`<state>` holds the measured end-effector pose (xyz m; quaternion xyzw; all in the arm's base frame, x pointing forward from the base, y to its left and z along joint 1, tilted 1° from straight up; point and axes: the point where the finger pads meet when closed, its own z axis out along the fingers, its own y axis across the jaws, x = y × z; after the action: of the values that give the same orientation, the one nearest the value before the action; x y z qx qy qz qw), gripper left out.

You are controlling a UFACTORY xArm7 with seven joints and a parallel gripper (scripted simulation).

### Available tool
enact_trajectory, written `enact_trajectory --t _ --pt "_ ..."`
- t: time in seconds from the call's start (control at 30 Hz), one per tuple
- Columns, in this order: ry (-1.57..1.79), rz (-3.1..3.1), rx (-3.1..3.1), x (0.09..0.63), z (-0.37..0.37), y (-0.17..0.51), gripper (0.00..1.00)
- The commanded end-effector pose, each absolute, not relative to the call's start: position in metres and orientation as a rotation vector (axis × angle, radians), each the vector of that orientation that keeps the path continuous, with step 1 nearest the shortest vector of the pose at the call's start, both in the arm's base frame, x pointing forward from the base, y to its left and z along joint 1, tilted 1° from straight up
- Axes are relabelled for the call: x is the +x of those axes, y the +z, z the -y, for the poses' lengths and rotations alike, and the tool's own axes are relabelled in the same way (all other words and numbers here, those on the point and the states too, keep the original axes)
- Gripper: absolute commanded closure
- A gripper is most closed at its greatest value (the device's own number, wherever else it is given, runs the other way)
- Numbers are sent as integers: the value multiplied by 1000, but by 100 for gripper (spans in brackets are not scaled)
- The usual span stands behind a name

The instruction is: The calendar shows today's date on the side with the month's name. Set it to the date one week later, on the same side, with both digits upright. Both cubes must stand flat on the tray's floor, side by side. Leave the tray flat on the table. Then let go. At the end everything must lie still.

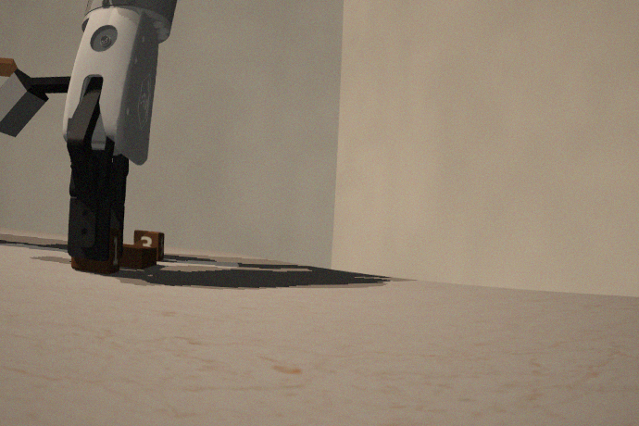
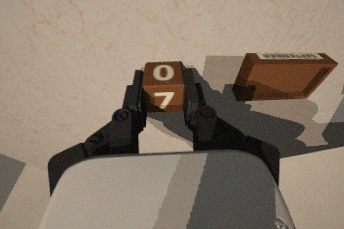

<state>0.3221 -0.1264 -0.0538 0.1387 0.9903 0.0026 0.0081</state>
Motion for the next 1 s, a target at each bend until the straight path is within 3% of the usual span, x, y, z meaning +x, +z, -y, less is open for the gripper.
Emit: enact_trajectory --t 0.0,0.97 --pt "7 -3092 433 323 127 -53 71" --pt "7 -3092 433 323 127 -53 71"
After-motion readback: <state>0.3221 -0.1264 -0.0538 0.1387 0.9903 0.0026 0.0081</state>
